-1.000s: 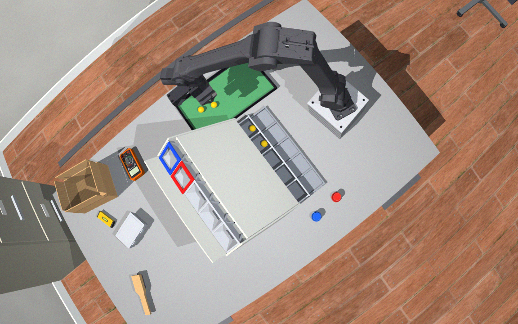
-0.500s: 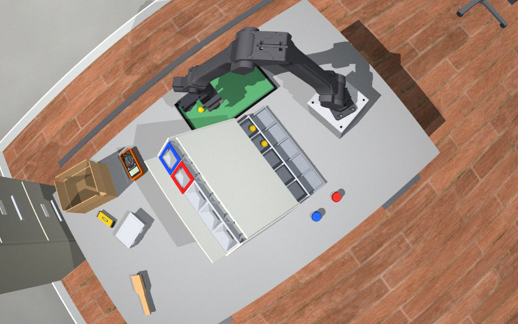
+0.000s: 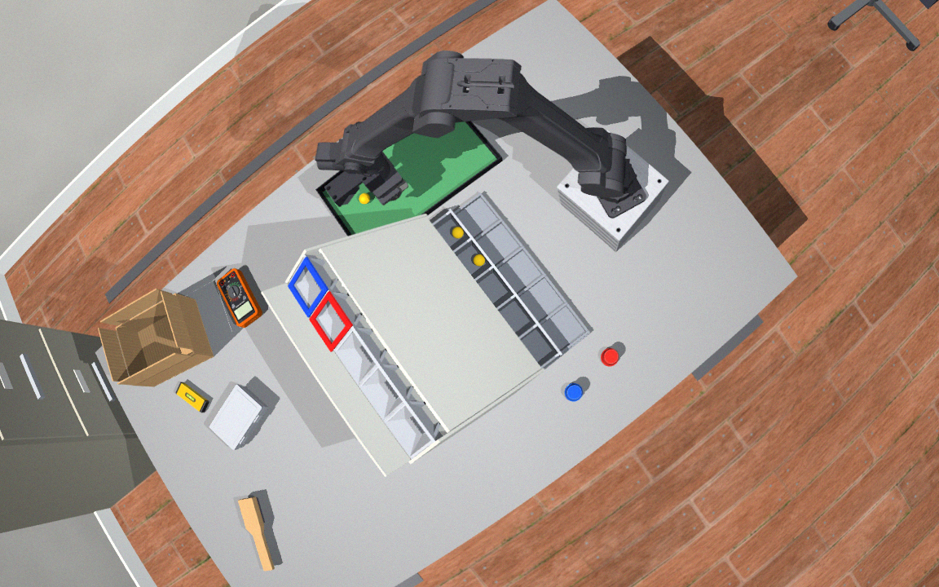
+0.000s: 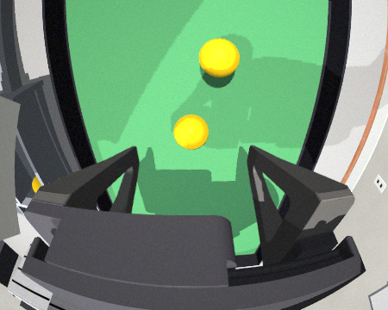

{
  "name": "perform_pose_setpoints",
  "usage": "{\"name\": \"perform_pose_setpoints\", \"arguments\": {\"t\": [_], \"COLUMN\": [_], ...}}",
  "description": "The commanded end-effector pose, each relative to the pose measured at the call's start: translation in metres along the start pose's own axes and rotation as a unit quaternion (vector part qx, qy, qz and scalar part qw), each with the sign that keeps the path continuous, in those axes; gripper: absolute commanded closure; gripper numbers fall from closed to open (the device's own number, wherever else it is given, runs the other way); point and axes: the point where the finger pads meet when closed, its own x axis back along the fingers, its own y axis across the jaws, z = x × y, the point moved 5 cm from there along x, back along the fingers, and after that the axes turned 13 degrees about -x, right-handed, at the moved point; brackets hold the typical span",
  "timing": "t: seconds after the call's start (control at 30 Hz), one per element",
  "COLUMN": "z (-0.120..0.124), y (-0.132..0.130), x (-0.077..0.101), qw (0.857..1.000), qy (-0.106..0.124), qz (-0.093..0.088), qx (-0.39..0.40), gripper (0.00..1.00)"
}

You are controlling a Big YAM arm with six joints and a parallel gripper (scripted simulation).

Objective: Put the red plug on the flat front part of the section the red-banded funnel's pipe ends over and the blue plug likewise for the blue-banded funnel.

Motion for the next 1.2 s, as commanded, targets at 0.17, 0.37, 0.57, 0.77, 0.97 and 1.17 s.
{"name": "perform_pose_setpoints", "arguments": {"t": [0.17,0.37,0.57,0.77,0.97,1.17], "z": [-0.01,-0.01,-0.01,-0.01,-0.01,-0.01], "y": [0.0,0.0,0.0,0.001,0.004,0.005], "x": [-0.001,-0.011,-0.02,-0.023,-0.027,-0.03], "qw": [1.0,1.0,1.0,1.0,1.0,1.0], "qy": [-0.013,-0.013,-0.013,-0.015,-0.018,-0.02], "qz": [0.006,0.006,0.006,0.007,0.01,0.011], "qx": [-0.001,-0.001,-0.001,-0.001,-0.001,-0.001], "gripper": [0.2,0.2,0.2,0.2,0.2,0.2]}}
